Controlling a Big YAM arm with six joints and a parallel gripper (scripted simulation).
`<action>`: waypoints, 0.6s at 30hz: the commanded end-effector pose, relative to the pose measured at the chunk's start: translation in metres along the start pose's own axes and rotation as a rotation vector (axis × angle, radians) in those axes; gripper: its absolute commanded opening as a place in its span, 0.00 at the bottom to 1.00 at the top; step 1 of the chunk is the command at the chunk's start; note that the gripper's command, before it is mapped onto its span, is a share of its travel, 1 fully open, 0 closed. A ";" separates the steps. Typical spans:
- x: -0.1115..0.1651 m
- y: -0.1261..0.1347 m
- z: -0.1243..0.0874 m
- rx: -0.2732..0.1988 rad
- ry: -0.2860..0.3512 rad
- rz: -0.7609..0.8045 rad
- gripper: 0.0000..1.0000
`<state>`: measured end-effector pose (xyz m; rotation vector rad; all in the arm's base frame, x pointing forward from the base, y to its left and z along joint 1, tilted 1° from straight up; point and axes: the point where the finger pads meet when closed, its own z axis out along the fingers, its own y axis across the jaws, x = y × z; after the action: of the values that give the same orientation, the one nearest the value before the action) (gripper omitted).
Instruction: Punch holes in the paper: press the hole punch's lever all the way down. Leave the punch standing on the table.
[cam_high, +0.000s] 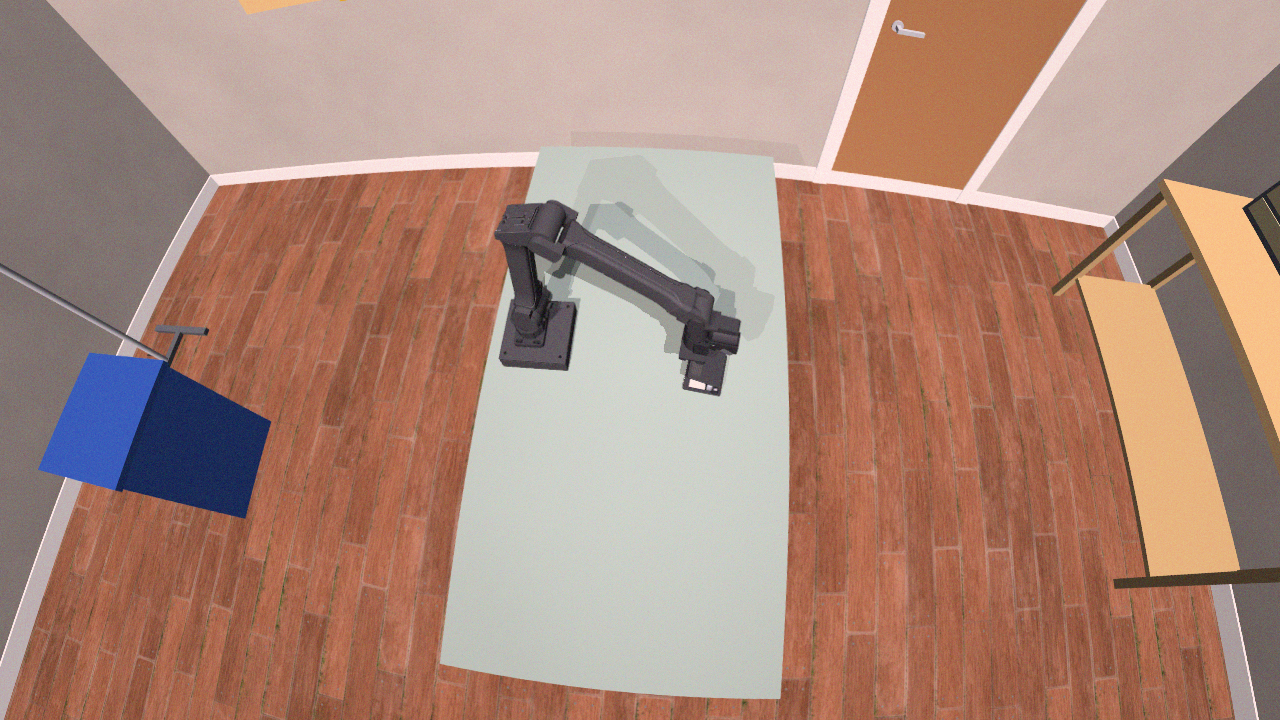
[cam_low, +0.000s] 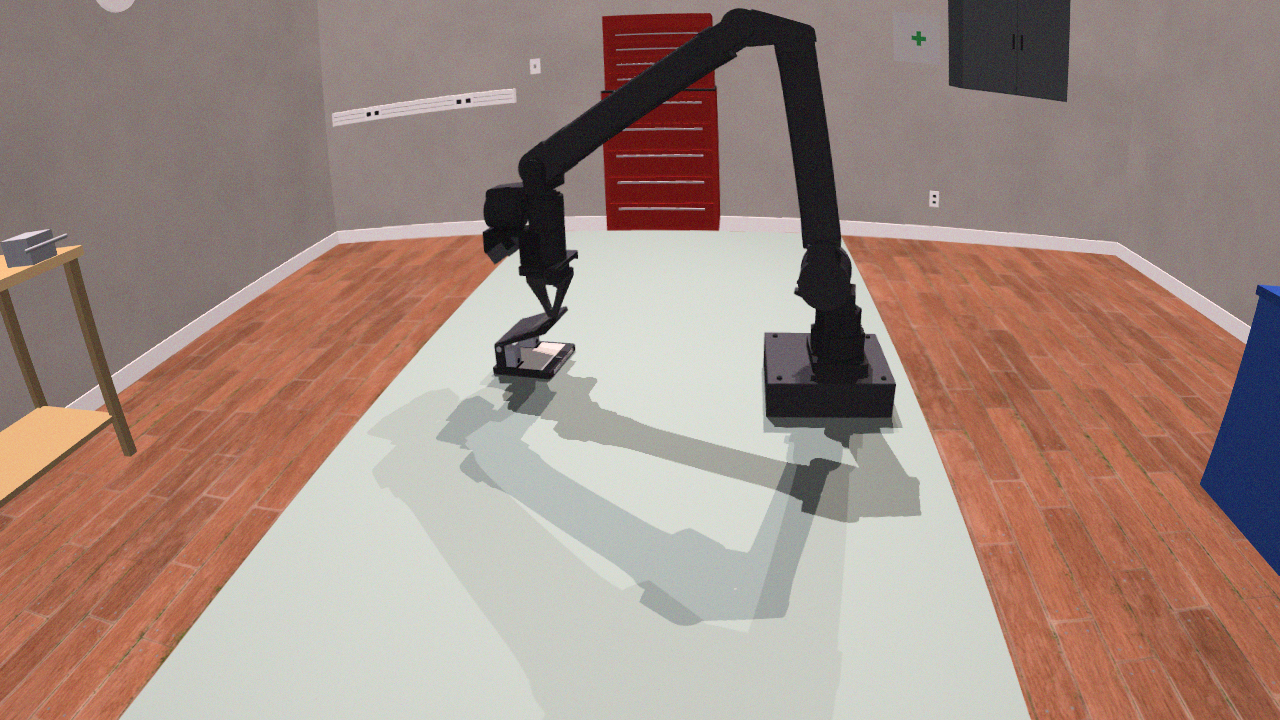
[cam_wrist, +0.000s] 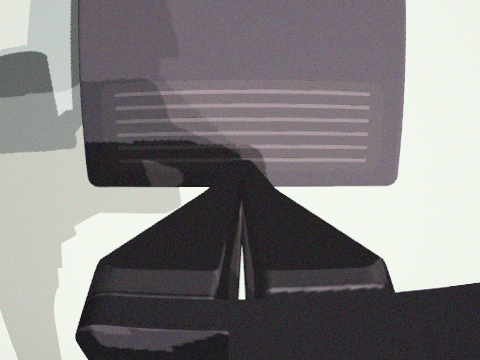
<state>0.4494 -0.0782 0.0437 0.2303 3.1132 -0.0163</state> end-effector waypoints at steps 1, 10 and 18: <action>0.000 -0.005 0.019 -0.002 0.009 0.002 0.00; 0.000 -0.005 0.025 -0.002 0.009 0.002 0.00; 0.001 -0.005 0.029 -0.002 0.009 0.002 0.00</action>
<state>0.4477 -0.0780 0.0396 0.2297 3.1087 -0.0160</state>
